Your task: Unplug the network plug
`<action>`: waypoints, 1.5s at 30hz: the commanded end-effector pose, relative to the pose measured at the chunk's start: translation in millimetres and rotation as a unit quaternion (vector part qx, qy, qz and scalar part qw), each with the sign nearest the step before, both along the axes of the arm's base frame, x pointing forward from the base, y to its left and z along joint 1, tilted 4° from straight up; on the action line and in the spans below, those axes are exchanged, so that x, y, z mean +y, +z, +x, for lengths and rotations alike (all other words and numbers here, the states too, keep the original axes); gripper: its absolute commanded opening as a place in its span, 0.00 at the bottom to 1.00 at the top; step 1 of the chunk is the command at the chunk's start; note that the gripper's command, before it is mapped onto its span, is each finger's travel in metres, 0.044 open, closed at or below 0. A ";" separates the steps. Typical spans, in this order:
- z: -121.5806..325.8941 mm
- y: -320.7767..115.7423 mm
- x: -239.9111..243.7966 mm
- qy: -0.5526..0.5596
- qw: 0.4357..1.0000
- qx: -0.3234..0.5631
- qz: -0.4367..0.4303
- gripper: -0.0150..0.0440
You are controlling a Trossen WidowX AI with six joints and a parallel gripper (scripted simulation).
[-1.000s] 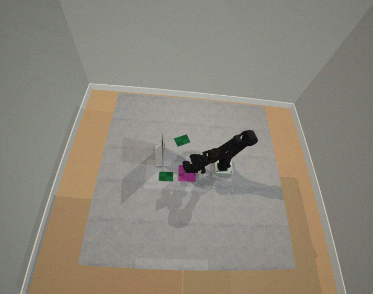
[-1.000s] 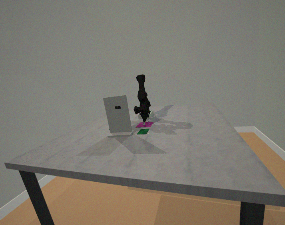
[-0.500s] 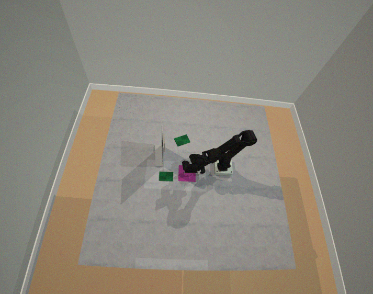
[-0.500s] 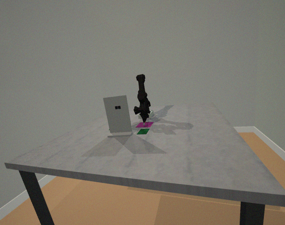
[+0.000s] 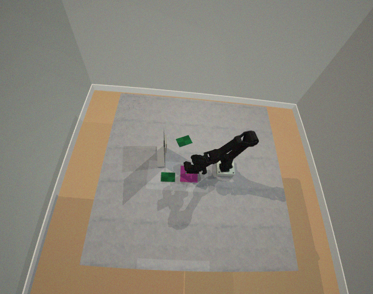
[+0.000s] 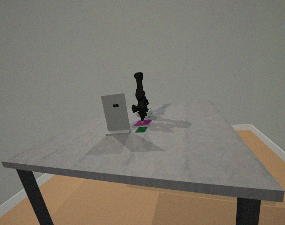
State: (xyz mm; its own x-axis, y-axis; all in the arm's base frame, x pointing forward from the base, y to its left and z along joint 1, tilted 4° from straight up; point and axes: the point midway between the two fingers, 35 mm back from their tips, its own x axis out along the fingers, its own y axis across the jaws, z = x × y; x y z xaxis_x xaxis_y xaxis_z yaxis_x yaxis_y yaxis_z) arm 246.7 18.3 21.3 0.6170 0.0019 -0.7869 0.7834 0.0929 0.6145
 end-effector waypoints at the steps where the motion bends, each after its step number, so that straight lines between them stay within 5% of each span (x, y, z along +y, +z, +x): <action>1: -0.1 0.1 0.0 0.000 1.000 0.000 0.000 0.25; 7: -0.1 0.1 0.0 0.000 1.000 0.000 0.000 0.52; 45: -15.4 16.2 1.5 0.001 1.000 0.003 0.000 0.52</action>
State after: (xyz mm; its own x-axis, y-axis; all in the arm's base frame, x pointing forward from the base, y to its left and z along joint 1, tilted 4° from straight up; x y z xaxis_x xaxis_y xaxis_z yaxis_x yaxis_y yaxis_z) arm 232.3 19.8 34.1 0.6052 0.0039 -0.7960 0.7918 0.1004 0.6025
